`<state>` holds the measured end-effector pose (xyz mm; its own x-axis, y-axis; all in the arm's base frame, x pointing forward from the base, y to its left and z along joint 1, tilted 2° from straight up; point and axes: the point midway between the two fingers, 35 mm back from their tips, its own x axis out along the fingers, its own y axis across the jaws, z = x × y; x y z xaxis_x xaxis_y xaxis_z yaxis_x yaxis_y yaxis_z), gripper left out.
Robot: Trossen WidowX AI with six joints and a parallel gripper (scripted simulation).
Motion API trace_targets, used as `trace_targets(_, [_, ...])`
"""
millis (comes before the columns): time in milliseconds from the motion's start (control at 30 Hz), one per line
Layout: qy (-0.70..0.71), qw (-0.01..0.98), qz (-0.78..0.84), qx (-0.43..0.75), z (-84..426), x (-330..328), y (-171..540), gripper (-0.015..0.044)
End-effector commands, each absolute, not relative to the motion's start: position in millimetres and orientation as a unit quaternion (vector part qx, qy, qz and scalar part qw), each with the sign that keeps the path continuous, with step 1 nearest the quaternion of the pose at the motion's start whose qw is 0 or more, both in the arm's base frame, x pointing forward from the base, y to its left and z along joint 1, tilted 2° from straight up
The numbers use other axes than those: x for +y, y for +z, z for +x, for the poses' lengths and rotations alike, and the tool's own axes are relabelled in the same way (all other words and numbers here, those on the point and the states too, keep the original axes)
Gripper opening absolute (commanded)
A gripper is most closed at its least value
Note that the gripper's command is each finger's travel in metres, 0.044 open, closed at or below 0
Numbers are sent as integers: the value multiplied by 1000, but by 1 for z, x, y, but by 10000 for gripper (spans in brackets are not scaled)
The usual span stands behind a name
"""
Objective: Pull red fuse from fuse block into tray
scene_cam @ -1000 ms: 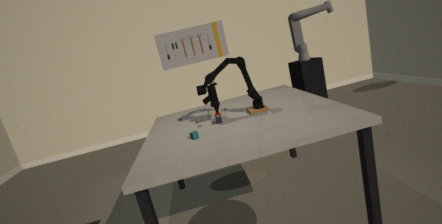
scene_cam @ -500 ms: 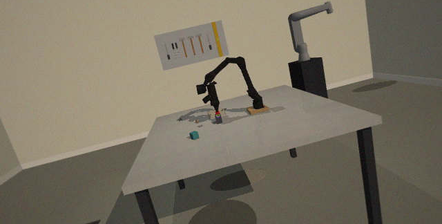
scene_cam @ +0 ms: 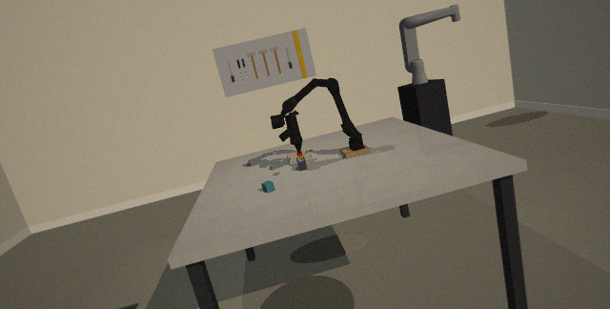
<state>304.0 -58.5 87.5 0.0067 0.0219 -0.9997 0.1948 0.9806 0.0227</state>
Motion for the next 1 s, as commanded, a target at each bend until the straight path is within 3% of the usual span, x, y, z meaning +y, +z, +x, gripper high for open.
trace_targets(0, [-61, 707, 75, 700, 305, -59, 93, 0])
trace_targets(500, [-61, 707, 75, 700, 305, -60, 111, 0])
trace_targets(967, [-64, 708, 73, 700, 305, -138, 111, 0])
